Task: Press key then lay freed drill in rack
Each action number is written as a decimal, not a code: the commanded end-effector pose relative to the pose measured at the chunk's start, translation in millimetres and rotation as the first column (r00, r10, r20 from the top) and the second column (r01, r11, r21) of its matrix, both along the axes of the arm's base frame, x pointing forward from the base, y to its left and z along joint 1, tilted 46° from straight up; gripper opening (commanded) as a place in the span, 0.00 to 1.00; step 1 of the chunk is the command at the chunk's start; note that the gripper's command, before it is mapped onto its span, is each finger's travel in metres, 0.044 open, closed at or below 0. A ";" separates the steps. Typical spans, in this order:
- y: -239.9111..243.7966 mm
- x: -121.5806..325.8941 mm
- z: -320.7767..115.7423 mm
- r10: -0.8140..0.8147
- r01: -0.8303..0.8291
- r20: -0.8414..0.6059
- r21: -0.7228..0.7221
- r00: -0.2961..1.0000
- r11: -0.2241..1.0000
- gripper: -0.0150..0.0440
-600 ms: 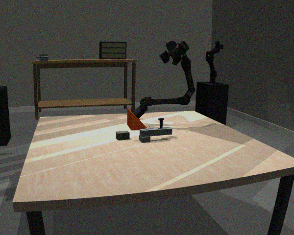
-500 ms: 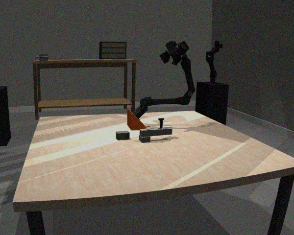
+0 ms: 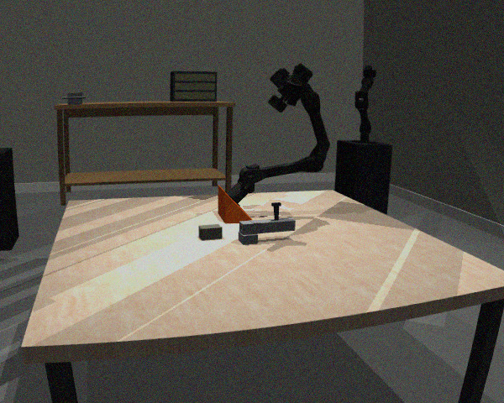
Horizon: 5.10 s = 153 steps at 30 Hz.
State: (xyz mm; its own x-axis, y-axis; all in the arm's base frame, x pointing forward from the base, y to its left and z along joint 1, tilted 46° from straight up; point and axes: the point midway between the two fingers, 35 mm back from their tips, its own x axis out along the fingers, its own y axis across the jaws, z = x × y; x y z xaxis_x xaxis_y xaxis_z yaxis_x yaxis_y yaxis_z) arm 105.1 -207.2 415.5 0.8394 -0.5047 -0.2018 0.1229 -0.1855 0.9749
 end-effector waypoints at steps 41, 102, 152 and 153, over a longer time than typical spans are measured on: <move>184.5 166.0 -289.3 0.498 0.786 -0.622 0.567 0.604 -0.245 0.25; 200.3 163.5 -304.7 0.498 0.787 -0.622 0.567 0.604 -0.245 0.25; 210.4 164.1 -312.4 0.499 0.787 -0.622 0.567 0.604 -0.245 0.25; 210.7 164.1 -312.5 0.499 0.787 -0.622 0.567 0.604 -0.245 0.25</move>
State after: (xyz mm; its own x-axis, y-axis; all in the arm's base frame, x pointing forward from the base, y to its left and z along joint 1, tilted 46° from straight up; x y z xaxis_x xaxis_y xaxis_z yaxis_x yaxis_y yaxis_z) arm 272.7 -16.7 118.2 0.1513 0.6802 -0.7173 0.0540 -0.7302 -0.6810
